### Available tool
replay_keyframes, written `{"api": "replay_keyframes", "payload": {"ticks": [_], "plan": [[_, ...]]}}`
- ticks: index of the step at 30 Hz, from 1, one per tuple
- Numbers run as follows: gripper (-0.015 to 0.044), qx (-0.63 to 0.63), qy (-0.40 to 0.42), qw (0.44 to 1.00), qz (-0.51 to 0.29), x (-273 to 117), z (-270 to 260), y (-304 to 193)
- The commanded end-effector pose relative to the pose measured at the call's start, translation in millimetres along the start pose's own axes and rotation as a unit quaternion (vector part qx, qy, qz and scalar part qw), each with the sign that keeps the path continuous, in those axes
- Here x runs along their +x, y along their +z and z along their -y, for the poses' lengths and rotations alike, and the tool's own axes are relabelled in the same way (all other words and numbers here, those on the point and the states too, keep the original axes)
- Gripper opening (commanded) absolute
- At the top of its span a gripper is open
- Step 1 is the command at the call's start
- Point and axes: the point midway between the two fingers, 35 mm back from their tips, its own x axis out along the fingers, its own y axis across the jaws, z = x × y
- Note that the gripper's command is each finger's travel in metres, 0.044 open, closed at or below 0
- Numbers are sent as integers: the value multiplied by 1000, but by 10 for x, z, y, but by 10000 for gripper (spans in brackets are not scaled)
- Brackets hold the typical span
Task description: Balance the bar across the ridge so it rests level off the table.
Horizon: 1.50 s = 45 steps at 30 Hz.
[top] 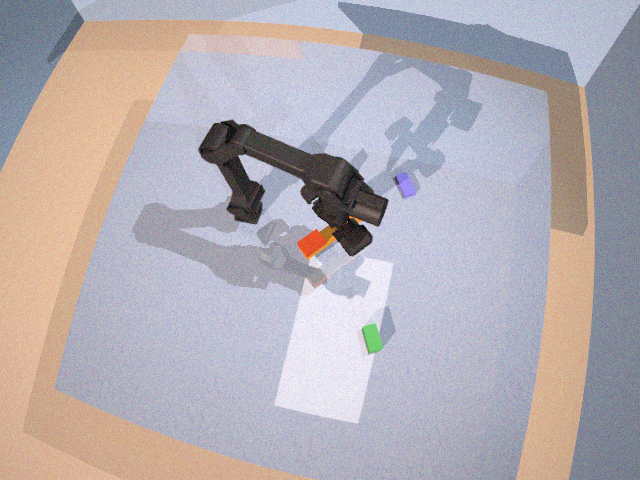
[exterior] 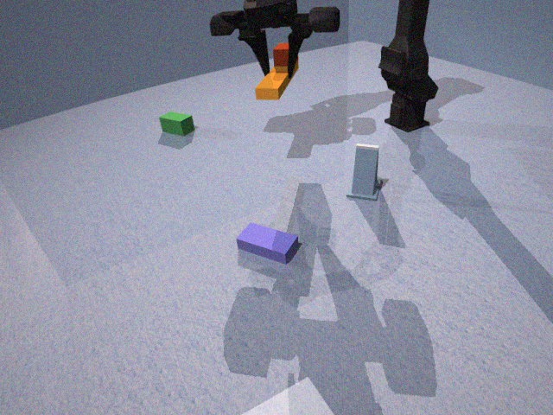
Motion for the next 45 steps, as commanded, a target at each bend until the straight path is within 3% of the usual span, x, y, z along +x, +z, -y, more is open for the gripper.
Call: {"api": "replay_keyframes", "payload": {"ticks": [1,45], "plan": [[0,8,6,1000,-2,21,-66,145],[0,71,12,997,2,-22,-1229,1303]]}}
